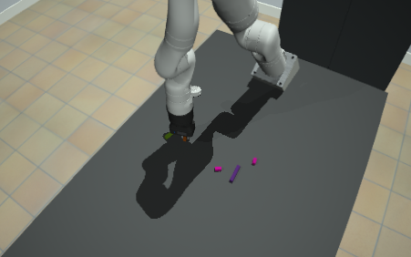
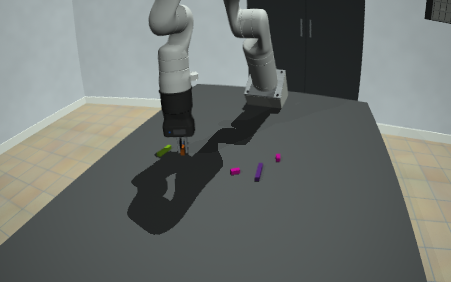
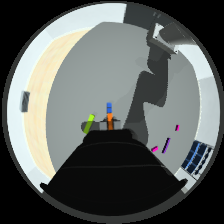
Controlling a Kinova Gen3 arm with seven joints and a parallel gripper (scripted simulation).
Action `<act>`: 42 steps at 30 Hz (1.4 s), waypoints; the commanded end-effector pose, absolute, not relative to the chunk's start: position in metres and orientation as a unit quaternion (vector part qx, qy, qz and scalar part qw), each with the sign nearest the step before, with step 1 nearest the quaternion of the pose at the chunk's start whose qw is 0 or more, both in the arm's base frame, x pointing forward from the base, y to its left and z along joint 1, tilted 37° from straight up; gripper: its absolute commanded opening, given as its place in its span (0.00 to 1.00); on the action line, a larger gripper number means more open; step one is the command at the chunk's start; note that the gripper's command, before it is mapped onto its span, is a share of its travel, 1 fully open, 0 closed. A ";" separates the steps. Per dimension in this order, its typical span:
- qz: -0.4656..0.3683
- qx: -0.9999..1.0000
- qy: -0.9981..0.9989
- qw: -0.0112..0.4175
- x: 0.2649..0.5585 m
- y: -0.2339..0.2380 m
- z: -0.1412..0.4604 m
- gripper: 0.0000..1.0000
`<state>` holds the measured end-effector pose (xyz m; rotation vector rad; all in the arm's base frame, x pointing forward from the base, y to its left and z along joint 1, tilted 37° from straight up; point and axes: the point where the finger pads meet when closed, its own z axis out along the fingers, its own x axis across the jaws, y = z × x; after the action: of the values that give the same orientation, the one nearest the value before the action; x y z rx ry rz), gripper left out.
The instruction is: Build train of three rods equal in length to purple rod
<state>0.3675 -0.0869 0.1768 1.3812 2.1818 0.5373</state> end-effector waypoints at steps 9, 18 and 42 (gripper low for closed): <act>0.198 0.507 0.801 0.250 0.368 -0.087 0.177 0.24; 0.198 0.507 0.801 0.250 0.368 -0.087 0.177 0.24; 0.198 0.507 0.801 0.250 0.368 -0.087 0.177 0.54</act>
<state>0.3675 -0.0869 0.1768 1.3812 2.1818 0.5373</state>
